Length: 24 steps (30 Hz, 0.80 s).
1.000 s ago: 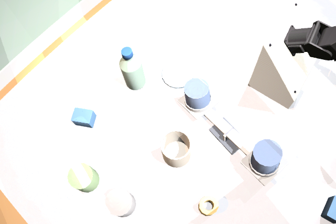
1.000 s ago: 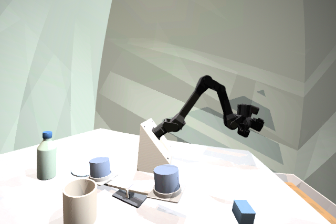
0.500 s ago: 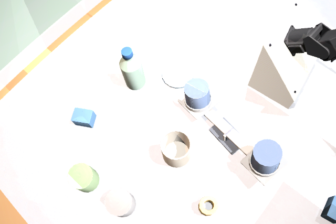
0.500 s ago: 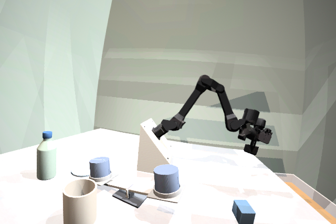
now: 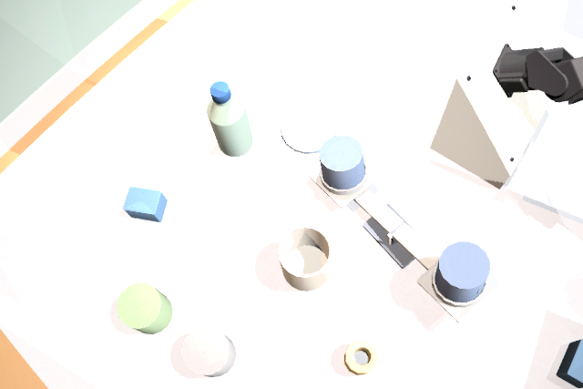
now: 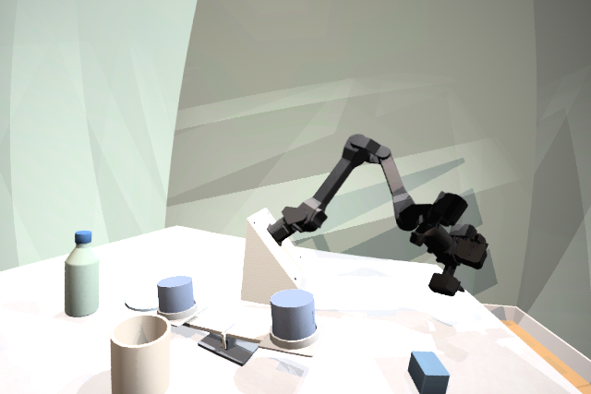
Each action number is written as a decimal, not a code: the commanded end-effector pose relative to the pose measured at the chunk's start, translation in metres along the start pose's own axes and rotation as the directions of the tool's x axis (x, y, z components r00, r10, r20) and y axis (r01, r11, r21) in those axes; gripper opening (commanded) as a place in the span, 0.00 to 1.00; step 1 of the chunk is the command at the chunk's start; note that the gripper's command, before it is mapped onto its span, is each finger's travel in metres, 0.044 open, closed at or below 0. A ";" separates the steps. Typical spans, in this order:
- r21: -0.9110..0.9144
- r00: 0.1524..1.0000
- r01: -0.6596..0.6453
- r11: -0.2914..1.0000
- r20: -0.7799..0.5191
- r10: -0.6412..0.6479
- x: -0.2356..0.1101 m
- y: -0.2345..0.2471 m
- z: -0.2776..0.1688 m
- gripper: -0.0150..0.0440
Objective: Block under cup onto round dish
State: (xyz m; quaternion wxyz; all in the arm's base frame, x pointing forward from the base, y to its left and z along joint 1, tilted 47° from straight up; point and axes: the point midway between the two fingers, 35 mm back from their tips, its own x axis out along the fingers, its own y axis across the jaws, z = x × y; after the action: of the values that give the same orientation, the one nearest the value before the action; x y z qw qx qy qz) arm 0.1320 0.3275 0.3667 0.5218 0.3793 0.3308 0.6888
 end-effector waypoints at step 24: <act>0.014 0.730 0.631 0.776 0.328 -0.599 -0.203 -0.151 0.068 1.00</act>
State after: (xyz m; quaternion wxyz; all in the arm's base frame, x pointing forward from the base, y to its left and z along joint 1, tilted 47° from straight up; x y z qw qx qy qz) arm 0.2857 0.1976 0.2553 0.7632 0.3317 0.3083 0.4609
